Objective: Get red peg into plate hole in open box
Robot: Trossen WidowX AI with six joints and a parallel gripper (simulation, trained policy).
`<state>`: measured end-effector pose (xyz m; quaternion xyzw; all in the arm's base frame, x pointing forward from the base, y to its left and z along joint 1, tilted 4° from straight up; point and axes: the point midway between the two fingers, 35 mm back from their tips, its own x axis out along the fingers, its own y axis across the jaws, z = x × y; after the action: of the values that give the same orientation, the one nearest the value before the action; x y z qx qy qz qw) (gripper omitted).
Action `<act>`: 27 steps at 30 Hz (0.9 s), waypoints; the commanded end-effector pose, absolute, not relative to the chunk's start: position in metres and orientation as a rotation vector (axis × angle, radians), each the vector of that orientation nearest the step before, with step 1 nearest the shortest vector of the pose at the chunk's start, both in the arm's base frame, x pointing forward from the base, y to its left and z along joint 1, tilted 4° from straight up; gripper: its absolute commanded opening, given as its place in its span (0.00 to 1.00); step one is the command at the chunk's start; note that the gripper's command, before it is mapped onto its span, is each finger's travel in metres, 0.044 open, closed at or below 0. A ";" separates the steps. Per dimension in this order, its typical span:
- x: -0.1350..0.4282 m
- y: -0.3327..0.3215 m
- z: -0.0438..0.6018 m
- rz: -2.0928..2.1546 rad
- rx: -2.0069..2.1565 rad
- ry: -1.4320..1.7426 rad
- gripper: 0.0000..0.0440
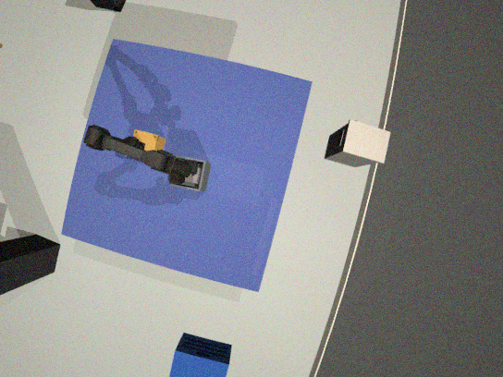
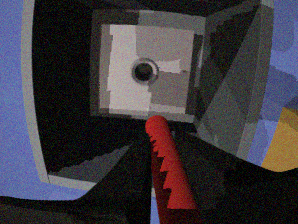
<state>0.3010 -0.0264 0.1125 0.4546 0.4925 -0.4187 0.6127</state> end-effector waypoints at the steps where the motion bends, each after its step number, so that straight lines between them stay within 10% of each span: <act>1: 0.303 -0.032 0.102 -0.969 1.047 1.153 0.00; 27: 0.323 -0.048 0.041 -0.940 1.024 1.220 0.00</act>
<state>0.3228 -0.0480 0.0499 0.4468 0.5202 -0.4085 0.6024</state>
